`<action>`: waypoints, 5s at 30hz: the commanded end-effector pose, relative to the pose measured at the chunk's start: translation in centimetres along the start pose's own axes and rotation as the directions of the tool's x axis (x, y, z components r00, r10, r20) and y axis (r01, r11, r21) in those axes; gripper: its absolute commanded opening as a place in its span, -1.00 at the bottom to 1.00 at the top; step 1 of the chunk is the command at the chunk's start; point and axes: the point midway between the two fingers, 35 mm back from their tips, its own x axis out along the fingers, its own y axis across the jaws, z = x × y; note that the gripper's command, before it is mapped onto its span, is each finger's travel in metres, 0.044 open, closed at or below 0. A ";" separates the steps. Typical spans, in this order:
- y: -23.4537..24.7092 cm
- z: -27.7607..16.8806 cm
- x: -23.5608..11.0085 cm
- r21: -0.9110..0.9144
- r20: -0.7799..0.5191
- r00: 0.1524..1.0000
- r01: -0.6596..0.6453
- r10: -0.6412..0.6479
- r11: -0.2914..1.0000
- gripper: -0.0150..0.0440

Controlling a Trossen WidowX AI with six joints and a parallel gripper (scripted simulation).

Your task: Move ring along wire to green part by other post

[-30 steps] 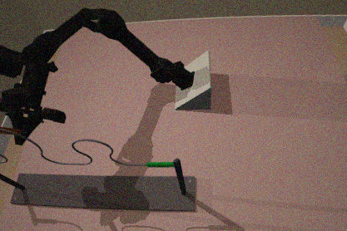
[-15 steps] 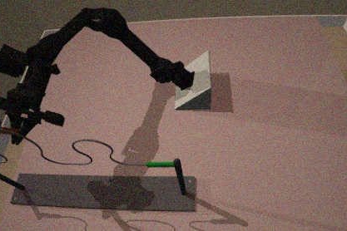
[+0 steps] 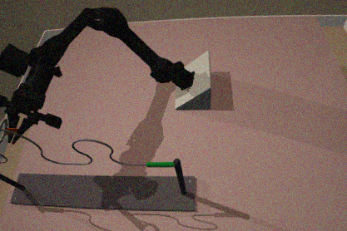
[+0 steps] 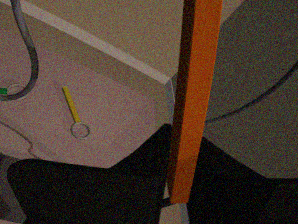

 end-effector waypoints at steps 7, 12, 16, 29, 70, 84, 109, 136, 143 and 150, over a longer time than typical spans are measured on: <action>-0.7 0.0 -0.1 -0.114 0.021 0.998 0.058 -0.056 0.992 -1.00; -0.9 0.1 -0.1 -0.170 0.032 0.996 0.085 -0.080 0.982 -1.00; -1.1 0.1 -0.1 -0.213 0.042 0.994 0.106 -0.099 0.971 -1.00; -1.6 0.3 -0.1 -0.350 0.079 0.985 0.174 -0.157 0.920 -1.00; -3.2 1.3 -0.4 -0.698 0.240 0.927 0.371 -0.288 0.612 -1.00; -3.6 1.7 -0.6 -0.777 0.305 0.900 0.424 -0.311 0.466 -1.00; -4.0 2.6 -1.0 -0.851 0.420 0.848 0.491 -0.322 0.185 -1.00; -3.8 0.1 0.0 -0.850 0.415 0.849 0.490 -0.327 0.195 -1.00; -3.2 -1.3 0.1 -0.839 0.363 0.856 0.472 -0.368 0.269 -1.00; -1.9 -3.9 0.6 -0.792 0.265 0.882 0.430 -0.391 0.434 -1.00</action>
